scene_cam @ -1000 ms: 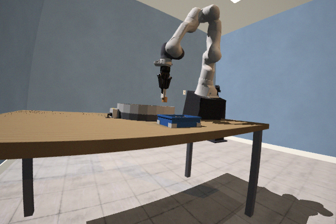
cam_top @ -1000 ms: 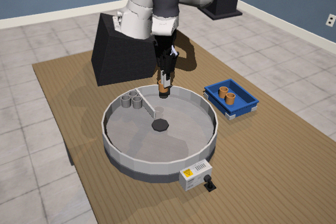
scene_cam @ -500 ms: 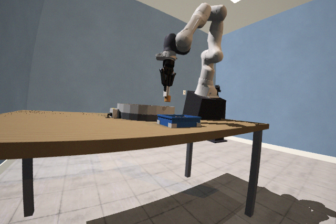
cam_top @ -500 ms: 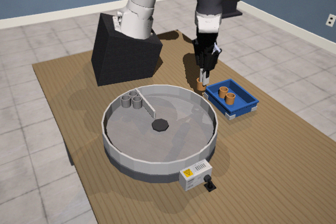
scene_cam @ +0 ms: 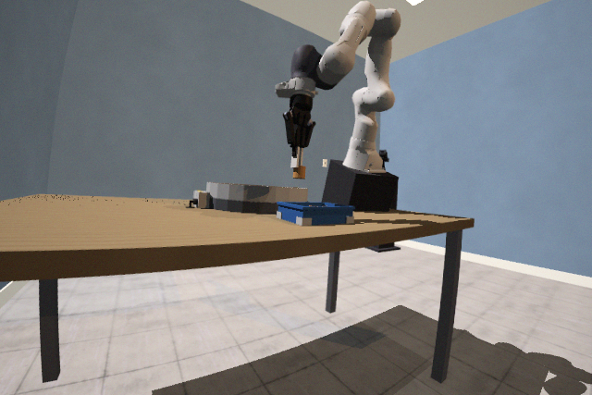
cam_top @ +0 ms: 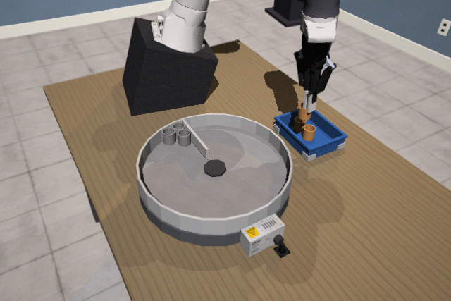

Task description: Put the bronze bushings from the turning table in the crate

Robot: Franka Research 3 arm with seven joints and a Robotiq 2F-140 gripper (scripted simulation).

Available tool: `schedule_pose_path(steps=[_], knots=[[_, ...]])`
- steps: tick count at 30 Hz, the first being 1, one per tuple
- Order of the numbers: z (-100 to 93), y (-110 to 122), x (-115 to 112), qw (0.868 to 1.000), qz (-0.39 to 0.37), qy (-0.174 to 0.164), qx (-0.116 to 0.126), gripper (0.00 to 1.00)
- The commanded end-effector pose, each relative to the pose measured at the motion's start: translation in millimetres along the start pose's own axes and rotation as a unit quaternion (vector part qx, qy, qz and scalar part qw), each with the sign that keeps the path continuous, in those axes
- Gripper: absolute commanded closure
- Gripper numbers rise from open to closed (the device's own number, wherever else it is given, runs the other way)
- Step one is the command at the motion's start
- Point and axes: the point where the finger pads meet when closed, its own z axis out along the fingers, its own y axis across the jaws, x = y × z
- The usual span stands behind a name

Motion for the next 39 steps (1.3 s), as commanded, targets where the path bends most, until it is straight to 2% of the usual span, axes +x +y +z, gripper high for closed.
schedule_pose_path(steps=[1, 5, 15, 39], knots=[[3.0, -12, -20, 0.997, 0.076, 0.02, -0.022, 1.0], [4.1, -23, -36, 0.997, 0.076, 0.02, -0.022, 1.0], [5.1, -33, -51, 0.997, 0.076, 0.02, -0.022, 1.0], [5.3, -35, -53, 0.997, 0.076, 0.02, -0.022, 1.0]])
